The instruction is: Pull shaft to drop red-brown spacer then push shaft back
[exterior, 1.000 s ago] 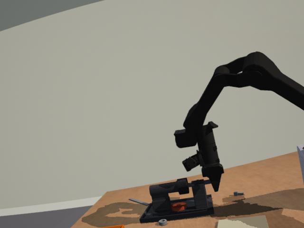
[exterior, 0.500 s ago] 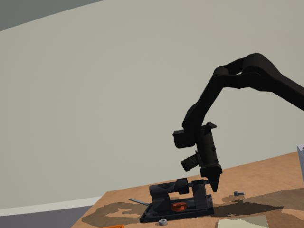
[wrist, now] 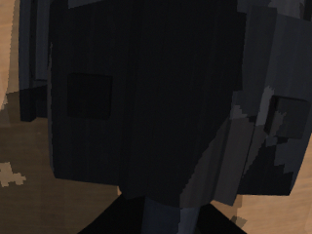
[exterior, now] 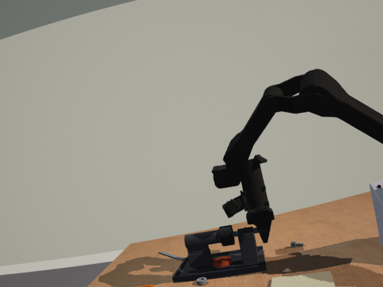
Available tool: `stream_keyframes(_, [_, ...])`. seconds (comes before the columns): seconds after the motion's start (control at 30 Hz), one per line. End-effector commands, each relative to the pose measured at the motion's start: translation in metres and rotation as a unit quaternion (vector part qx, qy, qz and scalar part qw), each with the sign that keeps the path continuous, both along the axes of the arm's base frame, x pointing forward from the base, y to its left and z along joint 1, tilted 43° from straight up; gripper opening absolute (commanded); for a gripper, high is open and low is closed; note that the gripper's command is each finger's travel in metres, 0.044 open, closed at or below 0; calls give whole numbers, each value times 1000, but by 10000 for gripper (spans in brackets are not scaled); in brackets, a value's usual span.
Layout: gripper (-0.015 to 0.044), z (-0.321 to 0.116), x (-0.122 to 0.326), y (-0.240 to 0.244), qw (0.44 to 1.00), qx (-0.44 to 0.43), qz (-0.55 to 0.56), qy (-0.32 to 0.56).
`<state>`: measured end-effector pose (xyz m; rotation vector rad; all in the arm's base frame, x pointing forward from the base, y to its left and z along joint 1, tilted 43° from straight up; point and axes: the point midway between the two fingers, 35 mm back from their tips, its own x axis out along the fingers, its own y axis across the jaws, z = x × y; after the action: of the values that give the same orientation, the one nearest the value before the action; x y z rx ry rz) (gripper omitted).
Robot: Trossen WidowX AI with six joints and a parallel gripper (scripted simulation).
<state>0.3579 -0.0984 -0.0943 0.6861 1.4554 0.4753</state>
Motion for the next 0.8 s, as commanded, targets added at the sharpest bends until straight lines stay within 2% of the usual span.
stream_keyframes(0.0, [0, 2, 5, -3, 1000, -3, -2, -4])
stream_keyframes(0.77, [0, 2, 9, -3, 1000, -3, -2, -5])
